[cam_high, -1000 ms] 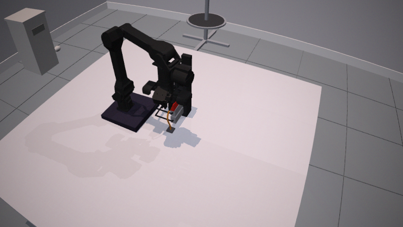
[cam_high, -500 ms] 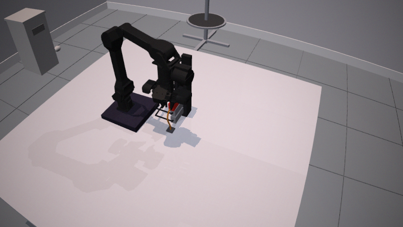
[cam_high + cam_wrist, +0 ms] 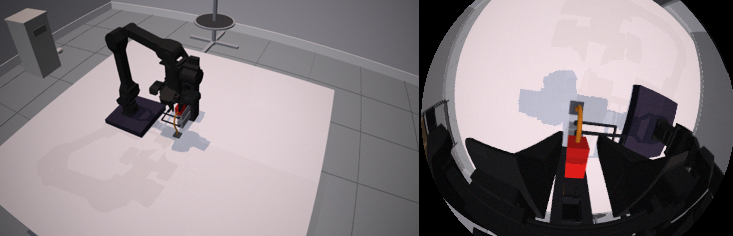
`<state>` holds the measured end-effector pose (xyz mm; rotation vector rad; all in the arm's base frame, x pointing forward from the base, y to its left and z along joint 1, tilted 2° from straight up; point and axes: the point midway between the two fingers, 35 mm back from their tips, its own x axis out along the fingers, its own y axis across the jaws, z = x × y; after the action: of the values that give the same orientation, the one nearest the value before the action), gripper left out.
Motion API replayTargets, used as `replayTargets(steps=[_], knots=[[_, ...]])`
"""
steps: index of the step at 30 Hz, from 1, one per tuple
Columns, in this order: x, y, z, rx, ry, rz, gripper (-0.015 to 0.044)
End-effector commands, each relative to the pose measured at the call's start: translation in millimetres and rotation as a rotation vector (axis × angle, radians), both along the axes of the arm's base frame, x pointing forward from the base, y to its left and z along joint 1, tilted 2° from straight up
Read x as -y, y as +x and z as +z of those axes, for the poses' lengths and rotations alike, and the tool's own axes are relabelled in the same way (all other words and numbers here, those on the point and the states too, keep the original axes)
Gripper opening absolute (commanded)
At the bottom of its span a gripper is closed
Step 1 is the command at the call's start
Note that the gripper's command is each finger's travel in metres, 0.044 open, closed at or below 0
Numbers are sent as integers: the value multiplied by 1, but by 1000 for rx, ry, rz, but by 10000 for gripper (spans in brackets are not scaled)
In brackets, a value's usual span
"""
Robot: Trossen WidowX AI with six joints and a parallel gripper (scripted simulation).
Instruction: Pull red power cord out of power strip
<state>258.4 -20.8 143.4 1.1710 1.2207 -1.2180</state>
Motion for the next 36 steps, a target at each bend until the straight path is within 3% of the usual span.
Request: replayTargets(steps=[1,36], knots=[[-8,0,1,1,5,-1,160],[-34,-2,-12,1,7,-1,160]])
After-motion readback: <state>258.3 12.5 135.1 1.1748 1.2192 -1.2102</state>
